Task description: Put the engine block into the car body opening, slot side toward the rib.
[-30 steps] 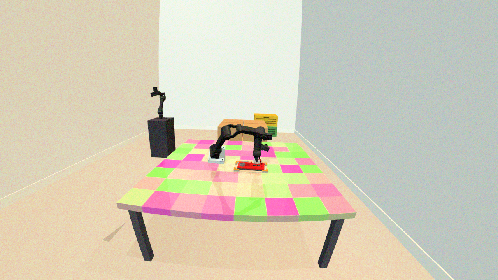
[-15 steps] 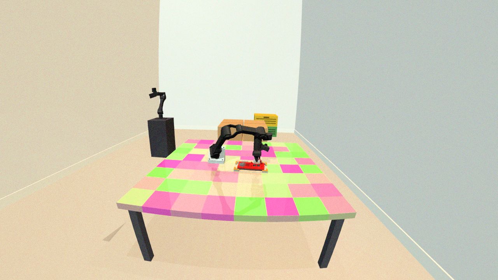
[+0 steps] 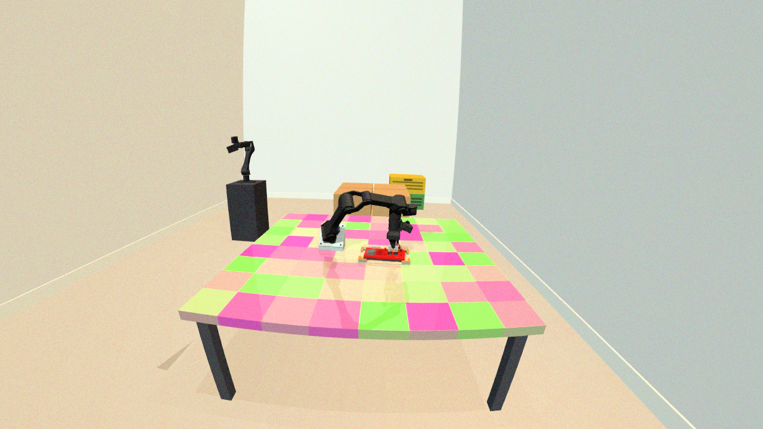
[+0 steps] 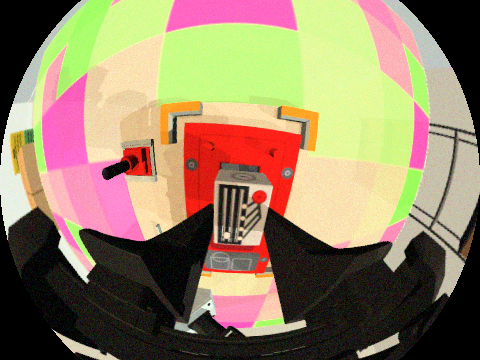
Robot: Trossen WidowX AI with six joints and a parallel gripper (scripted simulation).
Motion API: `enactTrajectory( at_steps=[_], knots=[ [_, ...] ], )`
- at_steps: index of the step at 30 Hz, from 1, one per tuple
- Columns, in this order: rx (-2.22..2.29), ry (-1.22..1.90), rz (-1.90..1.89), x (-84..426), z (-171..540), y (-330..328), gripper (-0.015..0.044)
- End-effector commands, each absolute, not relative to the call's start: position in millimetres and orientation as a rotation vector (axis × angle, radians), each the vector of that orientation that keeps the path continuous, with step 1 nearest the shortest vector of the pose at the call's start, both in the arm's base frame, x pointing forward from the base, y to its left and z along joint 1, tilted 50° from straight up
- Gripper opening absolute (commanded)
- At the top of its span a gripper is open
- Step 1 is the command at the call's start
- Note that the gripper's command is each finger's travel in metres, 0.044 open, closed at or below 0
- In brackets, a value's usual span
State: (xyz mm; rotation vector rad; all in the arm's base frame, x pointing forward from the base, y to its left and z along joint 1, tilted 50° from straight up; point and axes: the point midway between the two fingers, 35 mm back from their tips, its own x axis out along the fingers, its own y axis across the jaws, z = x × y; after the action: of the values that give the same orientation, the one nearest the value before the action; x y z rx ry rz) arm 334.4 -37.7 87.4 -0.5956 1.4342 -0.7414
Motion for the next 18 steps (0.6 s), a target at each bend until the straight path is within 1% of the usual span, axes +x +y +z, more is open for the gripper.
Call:
enactTrajectory(
  at_steps=[1,18],
  knots=[
    [-0.61,1.438,-0.733,334.6,86.8,-39.2,0.0159],
    [-0.603,1.434,-0.739,334.6,83.6,-42.7,0.0159]
  ],
)
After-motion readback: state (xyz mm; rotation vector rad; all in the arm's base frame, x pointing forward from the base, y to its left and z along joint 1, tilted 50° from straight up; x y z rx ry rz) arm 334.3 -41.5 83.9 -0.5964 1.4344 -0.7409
